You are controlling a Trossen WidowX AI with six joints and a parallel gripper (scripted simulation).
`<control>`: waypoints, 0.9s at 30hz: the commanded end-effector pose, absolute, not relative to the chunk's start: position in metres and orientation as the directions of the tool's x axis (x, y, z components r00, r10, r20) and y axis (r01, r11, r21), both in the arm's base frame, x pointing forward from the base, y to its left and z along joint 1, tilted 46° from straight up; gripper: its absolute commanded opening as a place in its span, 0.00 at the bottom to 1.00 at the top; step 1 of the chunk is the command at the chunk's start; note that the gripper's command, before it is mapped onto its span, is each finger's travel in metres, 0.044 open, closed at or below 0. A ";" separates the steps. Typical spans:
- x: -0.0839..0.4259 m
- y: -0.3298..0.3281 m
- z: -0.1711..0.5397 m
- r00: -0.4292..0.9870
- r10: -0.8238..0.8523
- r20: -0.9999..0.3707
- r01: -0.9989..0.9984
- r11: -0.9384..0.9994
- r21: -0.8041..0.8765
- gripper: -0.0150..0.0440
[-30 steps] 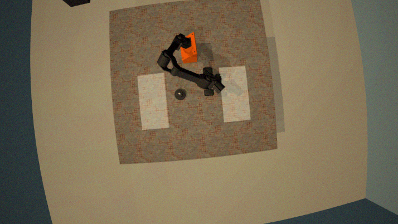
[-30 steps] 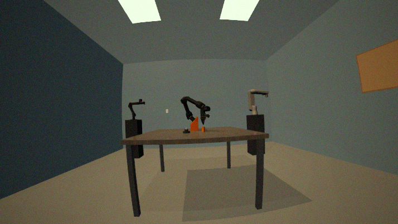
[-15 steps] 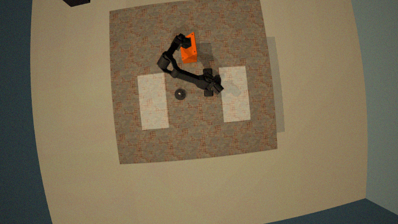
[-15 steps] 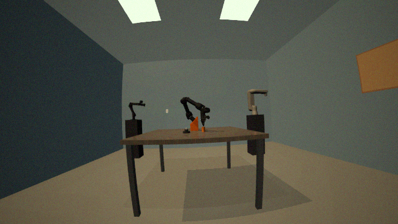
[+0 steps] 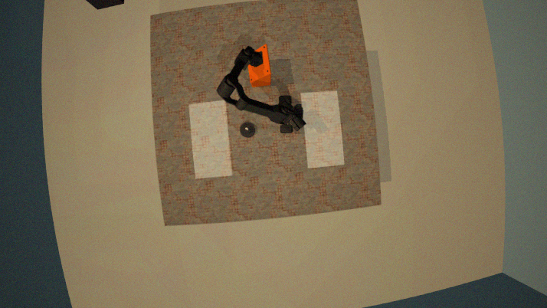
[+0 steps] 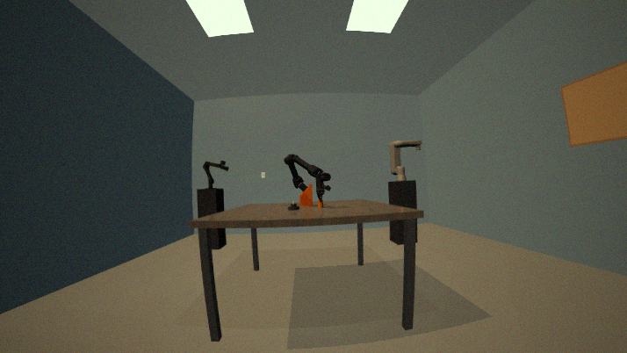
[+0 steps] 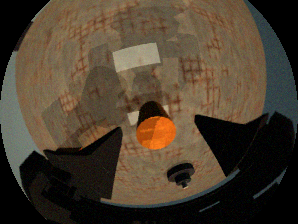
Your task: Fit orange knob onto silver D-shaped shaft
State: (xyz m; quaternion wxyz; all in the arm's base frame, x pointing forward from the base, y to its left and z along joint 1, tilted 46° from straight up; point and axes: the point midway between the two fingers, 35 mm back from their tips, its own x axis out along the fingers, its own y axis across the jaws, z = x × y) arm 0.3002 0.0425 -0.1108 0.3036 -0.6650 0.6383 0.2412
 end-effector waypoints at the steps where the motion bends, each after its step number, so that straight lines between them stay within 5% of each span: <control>1: 0.297 0.034 -0.118 0.058 -0.710 -0.701 -0.997 0.000 -0.082 1.00; 20: 0.297 0.014 -0.135 0.057 -0.713 -0.699 -0.997 0.000 -0.082 1.00; 27: 0.297 0.014 -0.135 0.057 -0.713 -0.699 -0.997 0.000 -0.082 0.69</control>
